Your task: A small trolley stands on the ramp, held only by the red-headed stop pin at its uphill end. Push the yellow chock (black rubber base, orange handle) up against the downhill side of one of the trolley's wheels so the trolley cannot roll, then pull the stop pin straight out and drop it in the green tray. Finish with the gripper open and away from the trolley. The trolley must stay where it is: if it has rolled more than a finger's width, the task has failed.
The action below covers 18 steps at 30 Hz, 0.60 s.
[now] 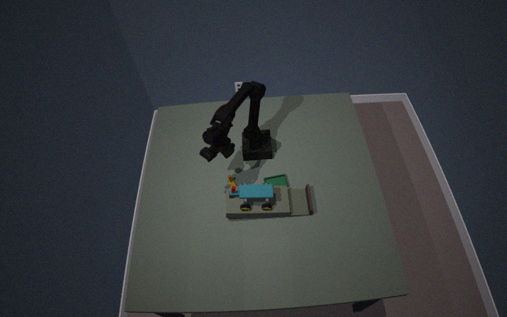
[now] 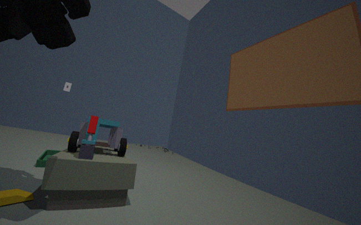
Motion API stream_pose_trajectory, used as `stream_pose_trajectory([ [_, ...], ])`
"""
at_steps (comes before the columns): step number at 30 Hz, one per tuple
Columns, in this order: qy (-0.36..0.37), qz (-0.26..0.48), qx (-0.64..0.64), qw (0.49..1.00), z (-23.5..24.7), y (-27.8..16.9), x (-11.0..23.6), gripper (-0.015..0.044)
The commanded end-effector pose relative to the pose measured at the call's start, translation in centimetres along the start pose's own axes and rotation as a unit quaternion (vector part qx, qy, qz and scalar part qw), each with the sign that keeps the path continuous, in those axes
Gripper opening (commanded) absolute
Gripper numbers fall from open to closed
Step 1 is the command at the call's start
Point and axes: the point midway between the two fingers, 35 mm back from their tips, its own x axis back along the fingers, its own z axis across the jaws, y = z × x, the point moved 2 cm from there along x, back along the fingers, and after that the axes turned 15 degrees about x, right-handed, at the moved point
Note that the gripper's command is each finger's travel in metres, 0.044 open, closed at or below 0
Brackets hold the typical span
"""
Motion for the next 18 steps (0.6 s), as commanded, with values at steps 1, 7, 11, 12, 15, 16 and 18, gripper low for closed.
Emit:
stream_pose_trajectory([
  [1,0.031,-0.052,0.124,0.99,0.7,1.9,-2.2,0.019],
  [7,0.051,-0.125,0.281,0.95,1.8,4.3,-4.5,0.019],
  [11,0.054,-0.177,0.378,0.907,2.7,5.9,-5.8,0.019],
  [12,0.053,-0.191,0.4,0.895,2.9,6.3,-6.1,0.019],
  [15,0.048,-0.228,0.462,0.856,3.7,7.4,-6.9,0.019],
  [16,0.046,-0.235,0.472,0.849,3.8,7.6,-7.0,0.019],
  [18,0.046,-0.237,0.475,0.846,3.9,7.7,-7.0,0.019],
])
